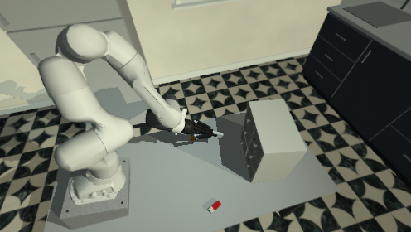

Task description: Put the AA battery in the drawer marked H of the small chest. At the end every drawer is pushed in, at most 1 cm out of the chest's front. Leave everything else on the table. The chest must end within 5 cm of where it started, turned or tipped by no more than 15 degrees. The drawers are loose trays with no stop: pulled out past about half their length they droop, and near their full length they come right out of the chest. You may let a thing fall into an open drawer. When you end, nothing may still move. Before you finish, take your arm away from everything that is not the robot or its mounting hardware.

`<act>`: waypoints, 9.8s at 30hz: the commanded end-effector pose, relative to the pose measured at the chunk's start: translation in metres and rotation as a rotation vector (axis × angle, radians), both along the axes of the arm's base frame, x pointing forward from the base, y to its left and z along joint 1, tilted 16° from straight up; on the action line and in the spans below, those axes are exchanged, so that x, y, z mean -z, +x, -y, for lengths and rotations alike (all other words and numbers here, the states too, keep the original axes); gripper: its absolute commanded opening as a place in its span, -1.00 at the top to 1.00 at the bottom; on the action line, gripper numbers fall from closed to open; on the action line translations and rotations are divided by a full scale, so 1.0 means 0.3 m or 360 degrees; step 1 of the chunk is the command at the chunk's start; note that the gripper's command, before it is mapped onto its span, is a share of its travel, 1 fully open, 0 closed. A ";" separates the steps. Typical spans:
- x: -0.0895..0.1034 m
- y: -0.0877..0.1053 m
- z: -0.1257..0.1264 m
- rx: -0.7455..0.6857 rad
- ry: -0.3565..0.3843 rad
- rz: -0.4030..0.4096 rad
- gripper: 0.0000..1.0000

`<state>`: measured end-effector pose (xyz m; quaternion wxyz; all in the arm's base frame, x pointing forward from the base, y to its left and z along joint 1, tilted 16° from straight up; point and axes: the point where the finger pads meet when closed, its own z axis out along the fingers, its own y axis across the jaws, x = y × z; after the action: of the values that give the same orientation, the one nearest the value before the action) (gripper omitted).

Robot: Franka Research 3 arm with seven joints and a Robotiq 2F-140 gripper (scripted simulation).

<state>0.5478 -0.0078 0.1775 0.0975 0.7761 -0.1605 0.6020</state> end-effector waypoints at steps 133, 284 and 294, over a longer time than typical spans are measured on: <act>-0.074 -0.117 -0.049 -0.0038 0.0208 -0.0539 1.00; -0.154 -0.248 -0.098 -0.0059 0.0441 -0.1142 1.00; -0.161 -0.261 -0.106 -0.0065 0.0467 -0.1208 1.00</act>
<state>0.4749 0.0230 0.2258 0.0250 0.9468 -0.1871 0.2605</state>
